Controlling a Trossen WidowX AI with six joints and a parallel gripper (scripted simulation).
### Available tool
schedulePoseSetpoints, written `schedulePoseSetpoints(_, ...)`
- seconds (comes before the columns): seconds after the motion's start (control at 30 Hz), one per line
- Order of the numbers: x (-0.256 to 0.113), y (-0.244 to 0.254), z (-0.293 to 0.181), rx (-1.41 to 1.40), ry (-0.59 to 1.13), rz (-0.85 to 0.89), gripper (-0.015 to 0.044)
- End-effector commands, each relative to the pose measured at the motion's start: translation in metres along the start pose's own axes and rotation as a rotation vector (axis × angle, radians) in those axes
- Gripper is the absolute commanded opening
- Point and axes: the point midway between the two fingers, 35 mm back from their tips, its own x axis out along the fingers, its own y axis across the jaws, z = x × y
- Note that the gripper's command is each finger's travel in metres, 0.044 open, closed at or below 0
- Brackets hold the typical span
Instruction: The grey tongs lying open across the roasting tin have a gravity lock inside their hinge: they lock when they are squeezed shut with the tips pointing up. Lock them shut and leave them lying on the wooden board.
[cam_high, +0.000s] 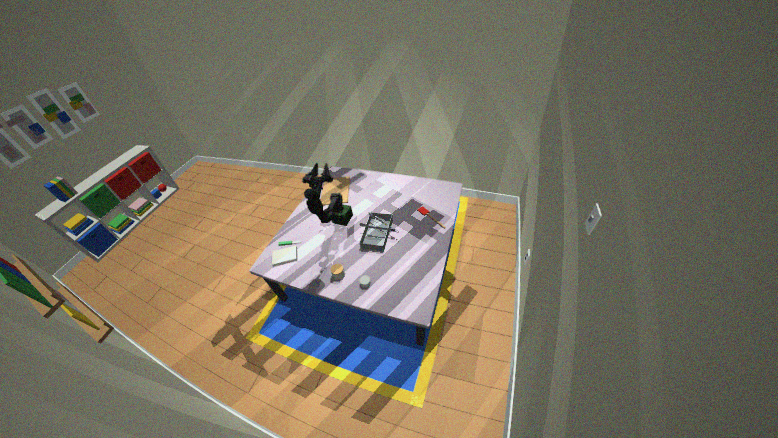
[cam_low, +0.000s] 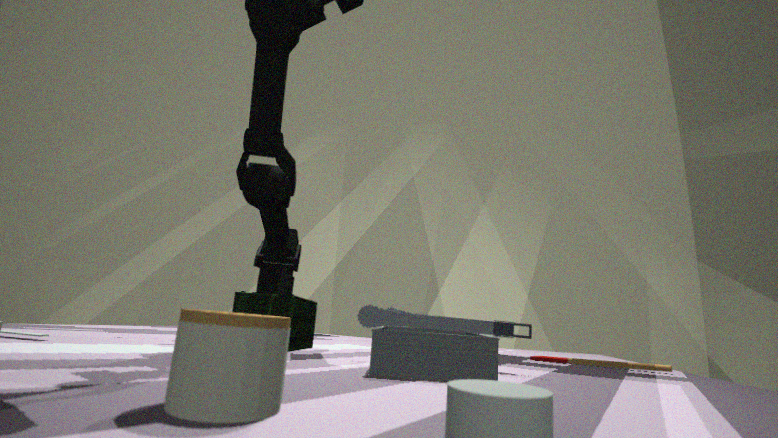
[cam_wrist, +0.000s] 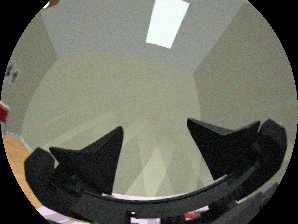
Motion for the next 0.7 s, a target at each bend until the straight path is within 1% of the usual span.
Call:
schedulePoseSetpoints(0.0, 0.0, 0.0, 0.0, 0.0, 0.0, 0.0, 0.0426)
schedulePoseSetpoints(0.03, 0.001, 0.001, 0.0, -0.002, 0.003, -0.001, 0.044)
schedulePoseSetpoints(0.2, 0.023, 0.018, 0.0, -0.03, 0.053, 0.004, 0.044)
schedulePoseSetpoints(0.3, 0.029, 0.024, -0.003, -0.051, 0.077, 0.006, 0.044)
schedulePoseSetpoints(0.47, 0.052, 0.047, -0.007, -0.099, 0.144, 0.018, 0.044)
schedulePoseSetpoints(0.67, 0.065, 0.06, -0.012, -0.077, 0.184, 0.02, 0.044)
